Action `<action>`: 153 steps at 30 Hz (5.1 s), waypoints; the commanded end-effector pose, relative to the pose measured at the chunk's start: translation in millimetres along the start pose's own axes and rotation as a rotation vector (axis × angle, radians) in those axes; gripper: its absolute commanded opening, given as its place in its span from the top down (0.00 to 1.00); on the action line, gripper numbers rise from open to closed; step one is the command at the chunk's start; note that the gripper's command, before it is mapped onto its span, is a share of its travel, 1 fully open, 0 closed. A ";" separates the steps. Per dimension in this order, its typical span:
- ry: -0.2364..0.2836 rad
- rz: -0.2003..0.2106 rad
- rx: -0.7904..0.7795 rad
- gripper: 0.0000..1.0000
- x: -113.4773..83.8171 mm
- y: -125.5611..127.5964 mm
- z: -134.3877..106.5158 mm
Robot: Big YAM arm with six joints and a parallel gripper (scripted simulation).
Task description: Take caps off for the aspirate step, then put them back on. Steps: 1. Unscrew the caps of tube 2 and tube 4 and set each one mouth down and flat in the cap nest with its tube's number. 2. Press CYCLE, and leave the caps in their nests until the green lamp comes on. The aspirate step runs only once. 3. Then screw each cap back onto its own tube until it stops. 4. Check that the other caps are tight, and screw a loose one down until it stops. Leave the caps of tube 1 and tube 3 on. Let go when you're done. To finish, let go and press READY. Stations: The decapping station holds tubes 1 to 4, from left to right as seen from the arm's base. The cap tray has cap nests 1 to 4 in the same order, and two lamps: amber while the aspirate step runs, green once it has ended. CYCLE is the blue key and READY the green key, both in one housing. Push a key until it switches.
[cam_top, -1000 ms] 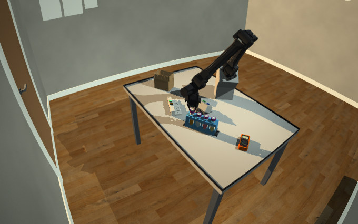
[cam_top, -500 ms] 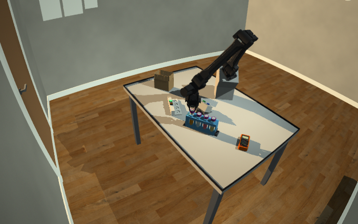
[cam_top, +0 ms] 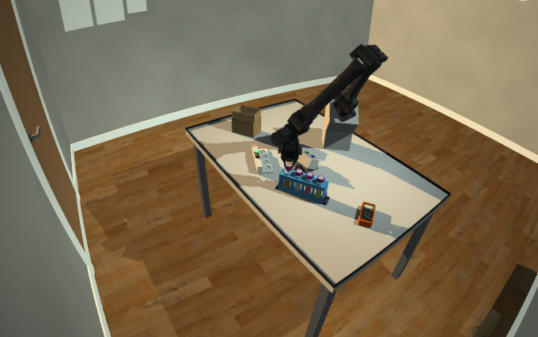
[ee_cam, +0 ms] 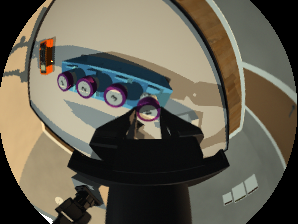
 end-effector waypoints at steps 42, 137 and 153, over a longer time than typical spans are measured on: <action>0.013 0.014 0.010 1.00 11.7 2.0 -0.2; -0.003 0.003 0.361 1.00 18.2 -2.1 9.7; -0.002 0.004 0.828 1.00 19.3 -1.8 9.6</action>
Point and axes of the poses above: the point where the finger pads meet when closed, its own x axis out along the fingers, its own y axis across the jaws, z = x × y, the point moved 5 cm from there along -x, back along the fingers, and after that the axes turned 8 degrees about x, right-handed, at the moved point
